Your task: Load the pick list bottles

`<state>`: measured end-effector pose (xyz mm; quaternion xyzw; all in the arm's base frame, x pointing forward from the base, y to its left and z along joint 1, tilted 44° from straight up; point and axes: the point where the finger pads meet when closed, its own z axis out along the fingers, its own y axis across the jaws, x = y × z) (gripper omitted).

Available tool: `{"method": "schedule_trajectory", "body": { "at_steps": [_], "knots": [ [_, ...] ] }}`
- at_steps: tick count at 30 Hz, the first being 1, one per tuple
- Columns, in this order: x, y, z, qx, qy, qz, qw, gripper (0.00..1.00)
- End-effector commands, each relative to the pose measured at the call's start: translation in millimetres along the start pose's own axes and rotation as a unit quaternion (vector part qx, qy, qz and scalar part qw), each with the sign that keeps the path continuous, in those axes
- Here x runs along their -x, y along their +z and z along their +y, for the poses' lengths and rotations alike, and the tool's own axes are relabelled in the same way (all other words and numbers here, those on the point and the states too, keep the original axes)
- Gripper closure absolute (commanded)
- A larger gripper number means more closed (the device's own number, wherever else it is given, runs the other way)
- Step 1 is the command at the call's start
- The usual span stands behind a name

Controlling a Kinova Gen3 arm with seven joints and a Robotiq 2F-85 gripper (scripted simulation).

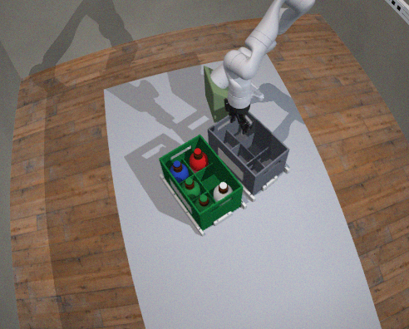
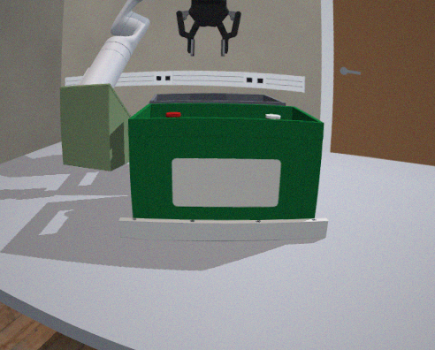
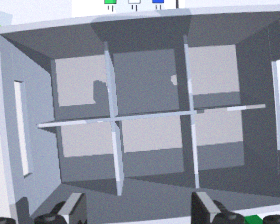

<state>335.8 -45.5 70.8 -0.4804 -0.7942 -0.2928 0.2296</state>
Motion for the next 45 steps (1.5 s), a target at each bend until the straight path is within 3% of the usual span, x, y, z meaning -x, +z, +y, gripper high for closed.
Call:
{"method": "schedule_trajectory", "body": {
  "at_steps": [1, 45],
  "knots": [
    [16, -3.9, 2, 0.000, 0.000, 0.000, 1.000, 0.33],
    [205, -46.3, 23, 0.000, 0.000, 0.000, 1.000, 0.33]
  ]
}}
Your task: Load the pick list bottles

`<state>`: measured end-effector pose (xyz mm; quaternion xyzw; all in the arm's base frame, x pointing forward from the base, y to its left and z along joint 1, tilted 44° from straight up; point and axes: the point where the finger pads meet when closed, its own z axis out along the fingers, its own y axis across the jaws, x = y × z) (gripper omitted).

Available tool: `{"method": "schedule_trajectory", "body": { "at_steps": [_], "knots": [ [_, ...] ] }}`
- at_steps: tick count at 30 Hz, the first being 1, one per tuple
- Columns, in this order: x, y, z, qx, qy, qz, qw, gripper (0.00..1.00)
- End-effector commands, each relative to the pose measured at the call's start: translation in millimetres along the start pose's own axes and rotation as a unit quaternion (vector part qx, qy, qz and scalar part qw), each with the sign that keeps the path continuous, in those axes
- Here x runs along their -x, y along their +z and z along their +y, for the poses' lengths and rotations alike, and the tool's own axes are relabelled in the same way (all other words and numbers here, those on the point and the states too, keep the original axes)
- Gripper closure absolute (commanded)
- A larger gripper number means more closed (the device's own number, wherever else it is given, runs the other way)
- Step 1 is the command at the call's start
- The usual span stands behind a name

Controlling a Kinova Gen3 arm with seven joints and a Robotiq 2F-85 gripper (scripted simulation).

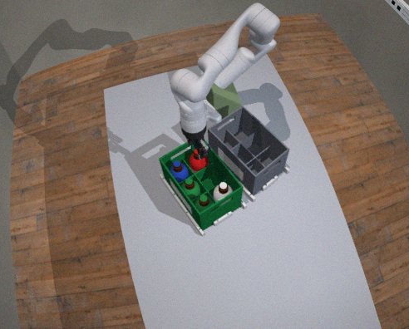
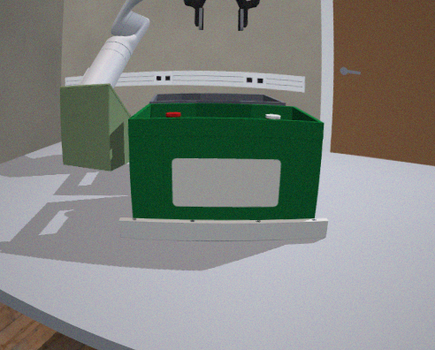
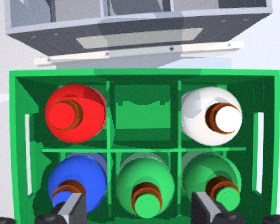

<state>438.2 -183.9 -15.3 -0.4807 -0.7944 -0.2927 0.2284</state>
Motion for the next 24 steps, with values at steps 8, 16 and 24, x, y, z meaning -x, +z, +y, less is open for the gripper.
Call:
{"method": "schedule_trajectory", "body": {
  "at_steps": [8, 16, 24],
  "knots": [
    [48, -11.5, 6, 0.000, 0.000, 0.001, 1.000, 0.33],
    [50, -12.1, 6, 0.000, 0.000, 0.001, 1.000, 0.33],
    [50, -12.1, 6, 0.000, 0.000, 0.001, 1.000, 0.33]
  ]
}}
